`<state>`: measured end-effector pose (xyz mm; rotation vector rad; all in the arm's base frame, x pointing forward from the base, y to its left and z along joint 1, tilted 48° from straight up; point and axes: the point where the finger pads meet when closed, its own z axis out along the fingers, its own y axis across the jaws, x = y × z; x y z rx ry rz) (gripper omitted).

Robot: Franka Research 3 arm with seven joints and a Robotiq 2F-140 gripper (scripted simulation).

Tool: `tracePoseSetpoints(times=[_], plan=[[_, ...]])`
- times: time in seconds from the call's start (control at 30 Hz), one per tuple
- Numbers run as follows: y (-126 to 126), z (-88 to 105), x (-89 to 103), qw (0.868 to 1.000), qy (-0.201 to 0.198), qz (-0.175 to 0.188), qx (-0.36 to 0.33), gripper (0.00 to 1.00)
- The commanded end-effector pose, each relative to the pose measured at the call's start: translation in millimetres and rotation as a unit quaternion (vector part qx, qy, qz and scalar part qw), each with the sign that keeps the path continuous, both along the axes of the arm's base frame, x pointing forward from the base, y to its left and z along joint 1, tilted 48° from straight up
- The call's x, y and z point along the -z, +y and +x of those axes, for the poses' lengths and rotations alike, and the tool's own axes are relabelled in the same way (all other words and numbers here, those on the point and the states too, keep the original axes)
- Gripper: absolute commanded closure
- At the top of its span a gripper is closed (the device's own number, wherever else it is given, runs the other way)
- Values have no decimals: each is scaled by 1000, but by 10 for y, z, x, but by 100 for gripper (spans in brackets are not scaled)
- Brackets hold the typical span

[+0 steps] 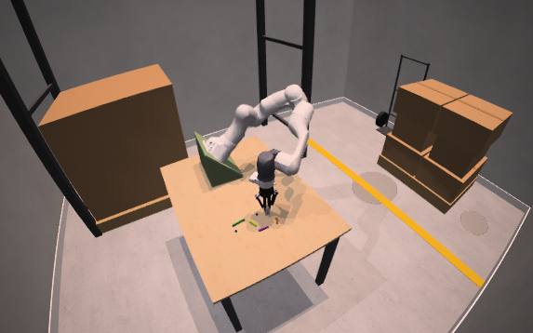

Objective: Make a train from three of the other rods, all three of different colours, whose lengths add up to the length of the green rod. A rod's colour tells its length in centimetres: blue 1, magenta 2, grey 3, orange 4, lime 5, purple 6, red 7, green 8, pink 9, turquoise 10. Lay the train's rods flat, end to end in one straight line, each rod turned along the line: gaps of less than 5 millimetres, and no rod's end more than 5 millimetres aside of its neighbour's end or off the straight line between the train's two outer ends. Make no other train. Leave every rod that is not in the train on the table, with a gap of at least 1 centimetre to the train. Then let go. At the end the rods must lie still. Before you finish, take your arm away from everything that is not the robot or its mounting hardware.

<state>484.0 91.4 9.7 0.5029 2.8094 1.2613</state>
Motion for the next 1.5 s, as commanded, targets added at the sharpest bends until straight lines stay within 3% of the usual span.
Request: tracePoseSetpoints(times=[0.0, 0.43, 0.87, 1.03, 1.37, 1.47], plan=[[-2, 11, 11, 1000, -3, -2, -1, 97], [-43, 3, -27, 1000, -3, -2, -1, 97], [-637, -122, -583, 1000, -3, -2, -1, 97], [-710, -138, -651, 1000, -3, -2, -1, 97], [-728, -141, -659, 1000, -4, -2, -2, 97], [-801, -148, -583, 1000, -18, -5, -15, 97]])
